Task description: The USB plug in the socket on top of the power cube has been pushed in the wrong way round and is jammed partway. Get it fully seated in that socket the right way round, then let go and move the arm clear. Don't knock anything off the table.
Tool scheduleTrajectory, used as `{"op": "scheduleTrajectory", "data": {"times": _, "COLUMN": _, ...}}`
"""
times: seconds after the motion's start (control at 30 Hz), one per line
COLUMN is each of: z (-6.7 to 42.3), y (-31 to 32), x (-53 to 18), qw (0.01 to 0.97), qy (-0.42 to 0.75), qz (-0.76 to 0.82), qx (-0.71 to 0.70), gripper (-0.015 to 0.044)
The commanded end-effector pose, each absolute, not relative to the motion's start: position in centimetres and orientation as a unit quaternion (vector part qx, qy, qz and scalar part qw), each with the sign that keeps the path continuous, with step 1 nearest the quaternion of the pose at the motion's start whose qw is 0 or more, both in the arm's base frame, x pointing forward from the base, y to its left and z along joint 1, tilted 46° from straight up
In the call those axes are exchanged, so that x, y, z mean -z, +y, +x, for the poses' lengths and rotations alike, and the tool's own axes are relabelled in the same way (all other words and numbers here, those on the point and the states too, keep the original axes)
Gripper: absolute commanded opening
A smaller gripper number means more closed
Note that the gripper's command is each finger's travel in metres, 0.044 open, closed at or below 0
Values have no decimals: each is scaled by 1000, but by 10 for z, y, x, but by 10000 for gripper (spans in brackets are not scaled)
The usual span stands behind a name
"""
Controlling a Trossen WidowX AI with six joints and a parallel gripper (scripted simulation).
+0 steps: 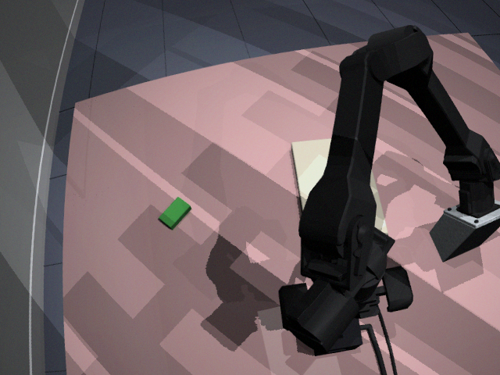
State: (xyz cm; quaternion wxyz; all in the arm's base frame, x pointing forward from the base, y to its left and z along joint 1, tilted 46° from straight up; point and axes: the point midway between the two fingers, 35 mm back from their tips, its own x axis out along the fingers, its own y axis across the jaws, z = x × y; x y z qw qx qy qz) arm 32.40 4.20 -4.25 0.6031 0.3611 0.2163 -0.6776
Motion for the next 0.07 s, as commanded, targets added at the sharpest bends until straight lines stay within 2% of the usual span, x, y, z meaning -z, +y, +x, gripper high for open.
{"op": "scheduleTrajectory", "data": {"times": 0.0, "z": 325, "y": 45, "x": 40, "qw": 601, "qy": 216, "qz": 364, "qx": 678, "gripper": 95}}
{"op": "scheduleTrajectory", "data": {"times": 0.03, "z": 325, "y": 46, "x": 39, "qw": 601, "qy": 216, "qz": 364, "qx": 678, "gripper": 95}}
